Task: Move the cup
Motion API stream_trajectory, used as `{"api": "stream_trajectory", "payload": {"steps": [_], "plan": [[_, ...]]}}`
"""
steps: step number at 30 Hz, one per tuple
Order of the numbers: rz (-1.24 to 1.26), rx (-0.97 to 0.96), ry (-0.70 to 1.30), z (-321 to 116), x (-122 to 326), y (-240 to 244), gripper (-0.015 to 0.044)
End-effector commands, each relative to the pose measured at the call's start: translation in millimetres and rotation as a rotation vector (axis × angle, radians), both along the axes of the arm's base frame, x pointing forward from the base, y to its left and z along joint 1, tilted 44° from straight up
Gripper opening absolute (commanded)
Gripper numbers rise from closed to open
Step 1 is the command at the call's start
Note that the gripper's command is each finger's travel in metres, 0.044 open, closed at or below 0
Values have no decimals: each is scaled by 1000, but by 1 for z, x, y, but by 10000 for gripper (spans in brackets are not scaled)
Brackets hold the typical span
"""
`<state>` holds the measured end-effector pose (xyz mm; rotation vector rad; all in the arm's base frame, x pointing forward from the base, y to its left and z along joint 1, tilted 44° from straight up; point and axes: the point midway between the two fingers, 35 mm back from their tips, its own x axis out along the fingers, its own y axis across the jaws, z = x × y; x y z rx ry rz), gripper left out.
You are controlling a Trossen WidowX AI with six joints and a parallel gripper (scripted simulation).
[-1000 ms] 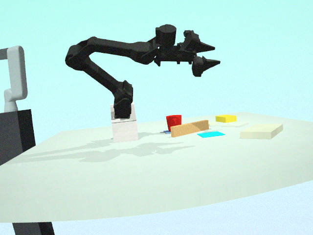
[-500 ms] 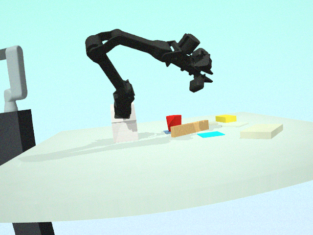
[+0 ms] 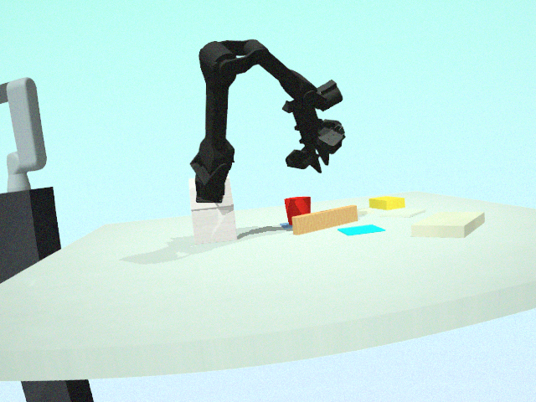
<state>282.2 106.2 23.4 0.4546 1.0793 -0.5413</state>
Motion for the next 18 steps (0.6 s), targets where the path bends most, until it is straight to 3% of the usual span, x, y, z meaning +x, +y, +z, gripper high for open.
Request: {"api": "stream_trajectory", "payload": {"steps": [1, 6, 18], "plan": [[-246, -281, 141, -49, -53, 1, 148], [-336, -480, 121, -66, -82, -4, 148], [-338, -486, 119, -66, -85, -5, 148]]}}
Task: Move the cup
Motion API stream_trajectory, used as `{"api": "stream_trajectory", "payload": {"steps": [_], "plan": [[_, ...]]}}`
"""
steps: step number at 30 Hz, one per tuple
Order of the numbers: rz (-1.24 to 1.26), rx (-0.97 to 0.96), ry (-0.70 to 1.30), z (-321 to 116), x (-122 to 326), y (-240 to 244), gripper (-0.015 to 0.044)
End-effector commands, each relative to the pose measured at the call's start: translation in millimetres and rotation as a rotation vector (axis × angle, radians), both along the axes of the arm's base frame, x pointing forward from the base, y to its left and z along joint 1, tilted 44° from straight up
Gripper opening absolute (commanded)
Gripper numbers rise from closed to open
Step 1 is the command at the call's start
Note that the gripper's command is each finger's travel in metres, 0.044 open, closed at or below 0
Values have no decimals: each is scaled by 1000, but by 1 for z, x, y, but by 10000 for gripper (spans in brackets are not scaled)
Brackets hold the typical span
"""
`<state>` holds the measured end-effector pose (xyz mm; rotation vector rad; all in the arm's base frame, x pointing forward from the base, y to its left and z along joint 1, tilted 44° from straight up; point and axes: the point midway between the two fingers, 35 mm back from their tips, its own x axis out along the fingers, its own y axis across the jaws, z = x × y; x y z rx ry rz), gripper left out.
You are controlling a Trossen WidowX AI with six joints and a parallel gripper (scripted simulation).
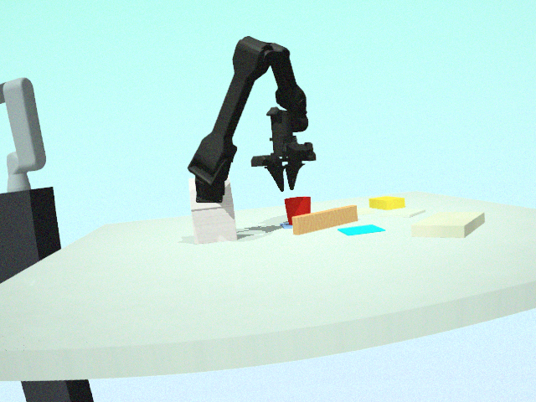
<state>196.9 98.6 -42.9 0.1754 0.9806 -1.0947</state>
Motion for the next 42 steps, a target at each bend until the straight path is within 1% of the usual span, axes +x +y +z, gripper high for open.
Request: {"api": "stream_trajectory", "payload": {"steps": [1, 42], "plan": [[-11, -23, -25, 1, 1, 2, 148], [-10, -25, -25, -43, 8, -41, 148]]}}
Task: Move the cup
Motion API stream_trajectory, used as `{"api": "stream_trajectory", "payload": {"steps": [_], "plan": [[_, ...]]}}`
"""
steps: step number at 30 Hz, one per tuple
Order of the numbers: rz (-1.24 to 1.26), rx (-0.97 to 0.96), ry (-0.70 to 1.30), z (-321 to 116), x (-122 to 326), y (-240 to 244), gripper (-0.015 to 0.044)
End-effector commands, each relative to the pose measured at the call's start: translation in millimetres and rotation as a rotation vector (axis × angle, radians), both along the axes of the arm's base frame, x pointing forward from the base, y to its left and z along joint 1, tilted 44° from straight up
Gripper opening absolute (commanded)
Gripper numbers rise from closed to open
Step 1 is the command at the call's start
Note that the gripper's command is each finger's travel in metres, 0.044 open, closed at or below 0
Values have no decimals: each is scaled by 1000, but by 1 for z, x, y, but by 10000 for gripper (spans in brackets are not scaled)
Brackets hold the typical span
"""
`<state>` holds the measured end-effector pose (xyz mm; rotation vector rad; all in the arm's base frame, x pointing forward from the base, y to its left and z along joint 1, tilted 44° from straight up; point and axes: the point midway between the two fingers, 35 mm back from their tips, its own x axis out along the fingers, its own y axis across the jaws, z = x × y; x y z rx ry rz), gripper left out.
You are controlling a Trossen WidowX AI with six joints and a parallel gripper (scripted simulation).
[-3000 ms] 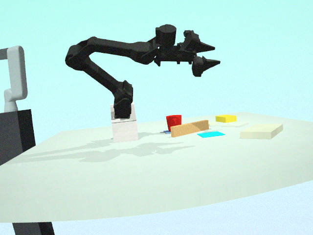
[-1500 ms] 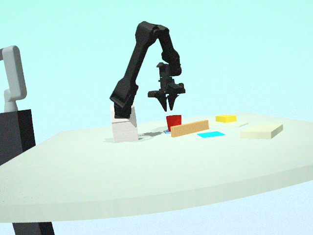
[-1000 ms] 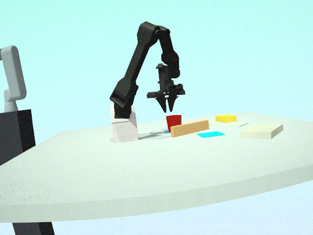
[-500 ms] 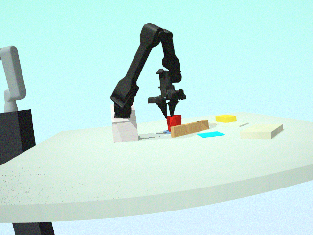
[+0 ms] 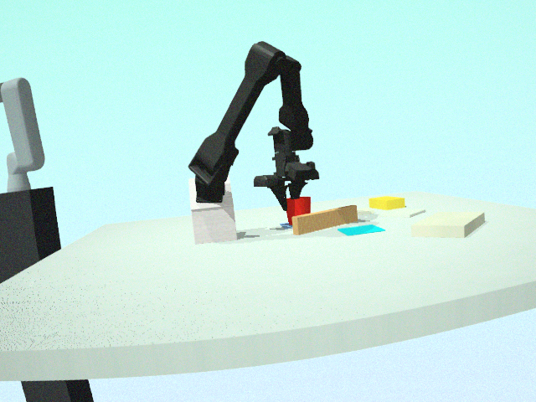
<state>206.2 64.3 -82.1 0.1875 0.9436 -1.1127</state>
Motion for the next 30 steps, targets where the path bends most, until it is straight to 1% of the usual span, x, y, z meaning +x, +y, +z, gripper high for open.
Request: {"api": "stream_trajectory", "payload": {"steps": [1, 10, 14, 20, 30], "plan": [[7, -8, 6, -5, -2, -8, 148], [7, -9, 6, -7, -2, -9, 148], [0, -3, 2, -6, -1, -7, 43], [0, -3, 2, -6, -1, -7, 3], [2, -2, 3, 2, -1, 2, 0]]}}
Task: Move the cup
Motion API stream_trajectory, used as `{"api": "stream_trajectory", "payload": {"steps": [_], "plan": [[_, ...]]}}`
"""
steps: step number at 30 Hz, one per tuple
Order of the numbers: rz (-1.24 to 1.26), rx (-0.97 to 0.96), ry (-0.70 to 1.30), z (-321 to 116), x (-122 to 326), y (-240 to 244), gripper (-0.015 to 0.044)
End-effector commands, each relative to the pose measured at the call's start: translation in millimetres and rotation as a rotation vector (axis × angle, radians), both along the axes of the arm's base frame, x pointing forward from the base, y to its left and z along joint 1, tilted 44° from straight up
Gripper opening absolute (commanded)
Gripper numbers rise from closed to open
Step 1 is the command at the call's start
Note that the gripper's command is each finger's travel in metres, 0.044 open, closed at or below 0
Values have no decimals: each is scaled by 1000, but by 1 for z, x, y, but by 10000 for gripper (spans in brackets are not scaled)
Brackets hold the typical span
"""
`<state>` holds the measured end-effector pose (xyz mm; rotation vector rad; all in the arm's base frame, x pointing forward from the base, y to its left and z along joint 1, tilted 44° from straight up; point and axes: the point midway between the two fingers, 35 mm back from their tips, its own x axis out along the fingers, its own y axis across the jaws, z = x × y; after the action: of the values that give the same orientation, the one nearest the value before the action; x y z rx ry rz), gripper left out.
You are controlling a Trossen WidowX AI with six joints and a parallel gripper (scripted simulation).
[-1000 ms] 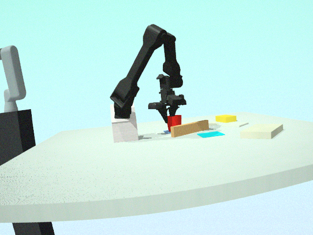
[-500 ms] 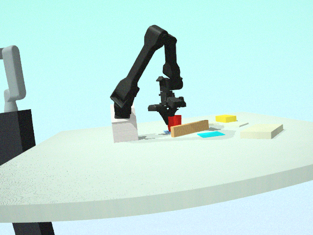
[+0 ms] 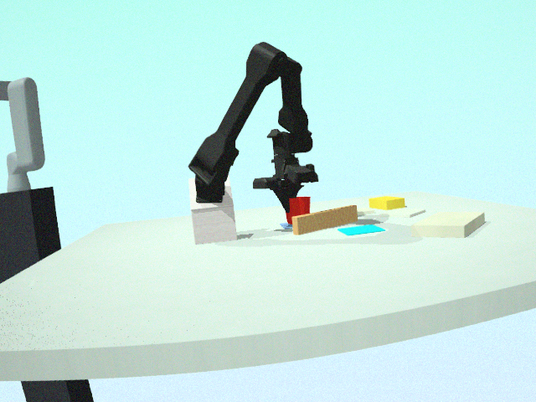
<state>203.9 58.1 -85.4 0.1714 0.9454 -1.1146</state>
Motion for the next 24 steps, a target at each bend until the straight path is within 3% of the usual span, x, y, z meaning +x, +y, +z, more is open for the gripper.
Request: {"api": "stream_trajectory", "payload": {"steps": [1, 14, 24], "plan": [[-3, 9, -6, 8, 1, 11, 0], [2, 5, -2, 46, -8, 44, 0], [2, 4, -2, 49, -11, 44, 0]]}}
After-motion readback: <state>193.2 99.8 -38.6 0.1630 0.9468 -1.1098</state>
